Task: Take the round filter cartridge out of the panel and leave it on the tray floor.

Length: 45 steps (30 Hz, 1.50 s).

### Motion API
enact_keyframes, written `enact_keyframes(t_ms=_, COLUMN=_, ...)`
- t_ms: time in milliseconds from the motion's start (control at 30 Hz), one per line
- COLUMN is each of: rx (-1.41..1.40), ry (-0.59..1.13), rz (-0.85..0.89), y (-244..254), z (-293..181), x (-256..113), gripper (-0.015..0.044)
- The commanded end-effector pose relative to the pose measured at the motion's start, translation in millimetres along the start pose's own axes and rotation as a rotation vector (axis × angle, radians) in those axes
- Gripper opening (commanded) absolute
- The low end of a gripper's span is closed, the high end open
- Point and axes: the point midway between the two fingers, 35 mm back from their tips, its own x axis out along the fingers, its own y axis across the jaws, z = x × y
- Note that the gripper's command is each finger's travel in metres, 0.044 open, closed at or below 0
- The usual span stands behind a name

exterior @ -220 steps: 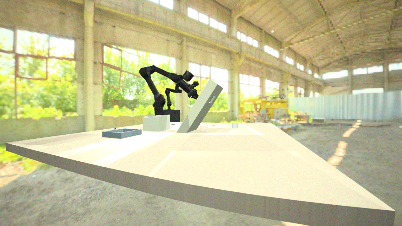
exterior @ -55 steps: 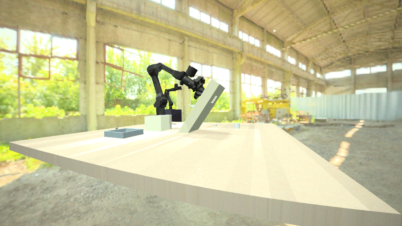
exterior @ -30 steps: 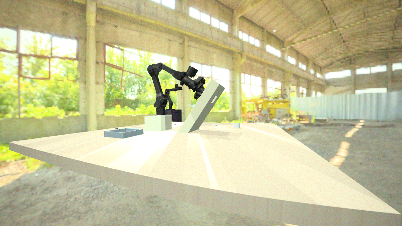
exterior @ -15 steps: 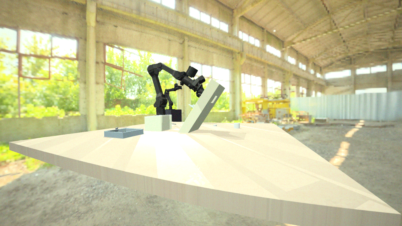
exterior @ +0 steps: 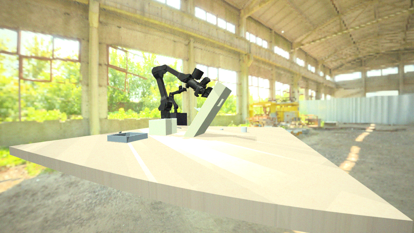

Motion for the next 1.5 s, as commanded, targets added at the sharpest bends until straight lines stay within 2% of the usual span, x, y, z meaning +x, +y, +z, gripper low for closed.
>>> enact_keyframes(t_ms=0, rx=0.172, ry=-0.004, rz=0.000, y=-0.2, z=1.4, x=2.1, gripper=0.0000)
enact_keyframes(t_ms=600, rx=0.792, ry=-0.004, rz=0.001, y=-0.1, z=1.4, x=1.5, gripper=0.0000)
enact_keyframes(t_ms=767, rx=0.748, ry=-0.004, rz=0.001, y=-0.1, z=1.8, x=-0.8, gripper=0.0000)
enact_keyframes(t_ms=1333, rx=0.660, ry=0.001, rz=-0.002, y=-0.1, z=1.7, x=-67.1, gripper=0.0000)
enact_keyframes(t_ms=1467, rx=0.652, ry=0.001, rz=-0.002, y=-0.2, z=0.8, x=-72.9, gripper=0.0000)
